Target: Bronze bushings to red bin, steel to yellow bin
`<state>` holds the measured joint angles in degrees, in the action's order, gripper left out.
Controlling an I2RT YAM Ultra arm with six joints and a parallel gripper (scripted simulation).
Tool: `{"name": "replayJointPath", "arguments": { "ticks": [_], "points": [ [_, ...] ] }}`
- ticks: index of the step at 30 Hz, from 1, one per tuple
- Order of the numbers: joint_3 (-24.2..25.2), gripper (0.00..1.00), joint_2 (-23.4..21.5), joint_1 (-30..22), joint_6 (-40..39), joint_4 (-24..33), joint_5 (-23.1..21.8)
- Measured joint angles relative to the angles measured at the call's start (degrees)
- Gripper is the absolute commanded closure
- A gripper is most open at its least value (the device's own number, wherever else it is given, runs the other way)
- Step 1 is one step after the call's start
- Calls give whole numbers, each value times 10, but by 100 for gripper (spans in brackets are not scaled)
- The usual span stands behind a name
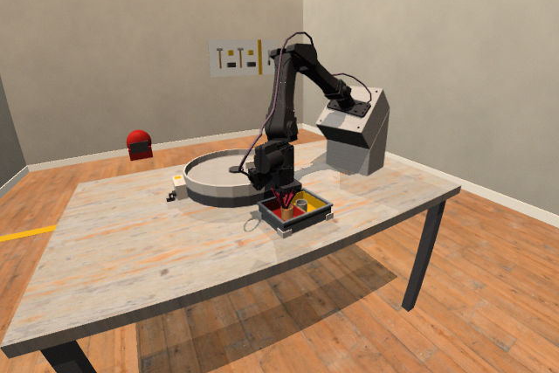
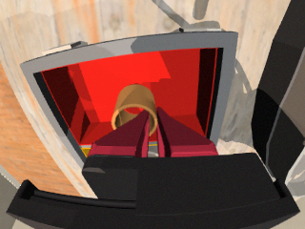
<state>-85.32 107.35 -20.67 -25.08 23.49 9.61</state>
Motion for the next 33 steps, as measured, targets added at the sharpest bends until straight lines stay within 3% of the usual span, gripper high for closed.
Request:
{"name": "replayJointPath", "arguments": {
  "ticks": [5,6,33],
  "points": [
    [0,100,0,0,0,0,0],
    [0,85,0,0,0,0,0],
    [0,85,0,0,0,0,0]
  ]
}}
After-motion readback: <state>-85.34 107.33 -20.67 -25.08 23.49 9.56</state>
